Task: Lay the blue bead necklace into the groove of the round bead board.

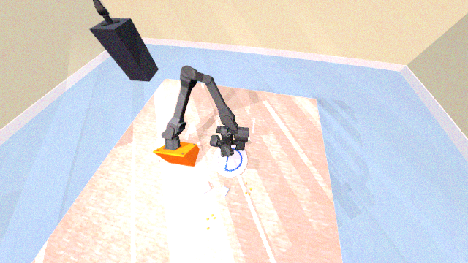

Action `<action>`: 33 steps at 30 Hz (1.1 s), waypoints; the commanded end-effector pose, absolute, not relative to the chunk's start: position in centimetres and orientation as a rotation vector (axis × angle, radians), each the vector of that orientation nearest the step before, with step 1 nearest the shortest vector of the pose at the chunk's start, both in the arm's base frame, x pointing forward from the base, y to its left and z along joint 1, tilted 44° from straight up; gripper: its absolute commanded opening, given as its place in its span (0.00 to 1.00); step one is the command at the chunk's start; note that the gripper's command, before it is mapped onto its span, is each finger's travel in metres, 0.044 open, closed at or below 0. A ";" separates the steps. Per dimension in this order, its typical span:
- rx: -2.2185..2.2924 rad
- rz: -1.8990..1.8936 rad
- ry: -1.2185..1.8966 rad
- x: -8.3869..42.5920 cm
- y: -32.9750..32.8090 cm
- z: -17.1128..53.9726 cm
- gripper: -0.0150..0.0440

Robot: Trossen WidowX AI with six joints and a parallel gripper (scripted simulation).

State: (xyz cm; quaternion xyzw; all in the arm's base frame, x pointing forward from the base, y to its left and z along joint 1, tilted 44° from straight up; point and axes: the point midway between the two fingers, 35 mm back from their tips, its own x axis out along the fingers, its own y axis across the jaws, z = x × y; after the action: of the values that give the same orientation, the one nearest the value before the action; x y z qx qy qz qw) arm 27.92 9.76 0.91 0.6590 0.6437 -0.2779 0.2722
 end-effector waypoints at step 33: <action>1.680 -0.614 1.730 28.3 0.4 -5.9 0.46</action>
State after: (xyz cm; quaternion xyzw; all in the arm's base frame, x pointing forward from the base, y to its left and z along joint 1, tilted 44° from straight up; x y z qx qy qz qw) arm 28.42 0.03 -5.55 0.6382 0.6583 -0.2325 0.3245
